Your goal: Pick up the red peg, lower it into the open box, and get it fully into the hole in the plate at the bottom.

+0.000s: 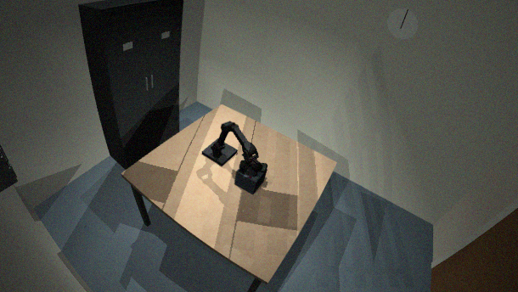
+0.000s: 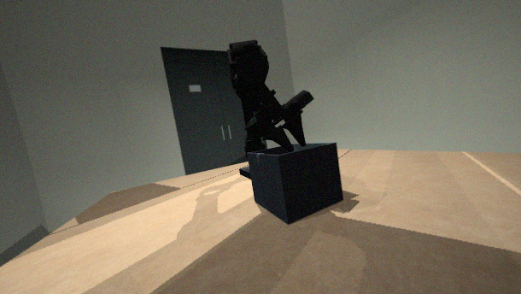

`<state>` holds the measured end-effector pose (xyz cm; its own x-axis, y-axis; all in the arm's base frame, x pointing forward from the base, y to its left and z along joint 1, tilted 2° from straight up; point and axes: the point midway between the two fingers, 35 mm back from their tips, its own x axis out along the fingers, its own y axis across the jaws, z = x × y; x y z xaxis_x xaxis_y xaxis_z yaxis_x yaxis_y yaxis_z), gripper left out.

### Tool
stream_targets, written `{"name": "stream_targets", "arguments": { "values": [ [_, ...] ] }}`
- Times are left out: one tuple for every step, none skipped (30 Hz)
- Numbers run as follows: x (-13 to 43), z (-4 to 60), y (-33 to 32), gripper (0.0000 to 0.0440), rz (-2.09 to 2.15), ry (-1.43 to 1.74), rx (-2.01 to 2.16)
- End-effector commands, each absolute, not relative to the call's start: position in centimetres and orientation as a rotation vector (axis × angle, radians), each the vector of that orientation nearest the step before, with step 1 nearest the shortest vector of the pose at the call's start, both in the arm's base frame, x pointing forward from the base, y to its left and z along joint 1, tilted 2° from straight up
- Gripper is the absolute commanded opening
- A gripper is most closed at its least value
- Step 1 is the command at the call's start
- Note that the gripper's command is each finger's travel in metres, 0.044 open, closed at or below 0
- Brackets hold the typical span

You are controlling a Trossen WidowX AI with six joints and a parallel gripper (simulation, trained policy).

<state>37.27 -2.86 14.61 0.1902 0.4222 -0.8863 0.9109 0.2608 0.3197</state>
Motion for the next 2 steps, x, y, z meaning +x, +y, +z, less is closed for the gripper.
{"name": "stream_targets", "arguments": {
  "values": [
    [37.68,14.85,-3.06,0.0185,-0.529,1.413,1.347],
    [37.79,14.90,-3.13,0.0184,-0.522,1.412,1.349]
  ]
}}
